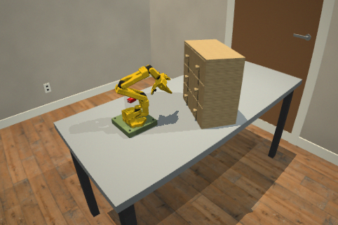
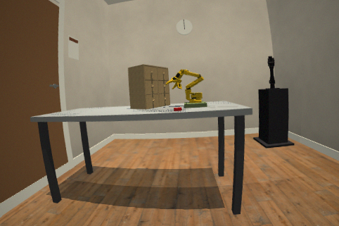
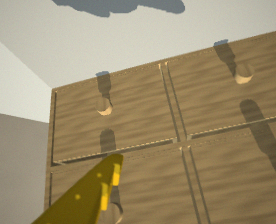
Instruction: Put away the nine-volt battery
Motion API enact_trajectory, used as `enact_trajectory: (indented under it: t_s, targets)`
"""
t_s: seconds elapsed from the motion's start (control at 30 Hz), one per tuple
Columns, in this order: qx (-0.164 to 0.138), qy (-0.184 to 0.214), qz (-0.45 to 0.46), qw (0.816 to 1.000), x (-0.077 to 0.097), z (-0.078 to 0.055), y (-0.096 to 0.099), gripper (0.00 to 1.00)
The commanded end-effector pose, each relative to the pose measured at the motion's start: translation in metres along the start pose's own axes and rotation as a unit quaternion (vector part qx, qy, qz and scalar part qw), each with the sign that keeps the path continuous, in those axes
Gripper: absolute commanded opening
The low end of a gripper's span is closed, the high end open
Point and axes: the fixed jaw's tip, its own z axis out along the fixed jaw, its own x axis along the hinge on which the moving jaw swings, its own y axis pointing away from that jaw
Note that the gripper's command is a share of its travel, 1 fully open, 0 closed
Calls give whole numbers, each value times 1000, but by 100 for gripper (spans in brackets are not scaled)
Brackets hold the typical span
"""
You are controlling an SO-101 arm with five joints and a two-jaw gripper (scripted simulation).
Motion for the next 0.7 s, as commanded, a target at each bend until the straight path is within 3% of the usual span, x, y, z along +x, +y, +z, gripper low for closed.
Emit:
enact_trajectory:
  t_s: [0.0, 0.67]
  targets:
    - [11, 11, -49, 999, 3, -2, -4, 50]
    - [12, 12, -255, 967, 5, -2, -7, 50]
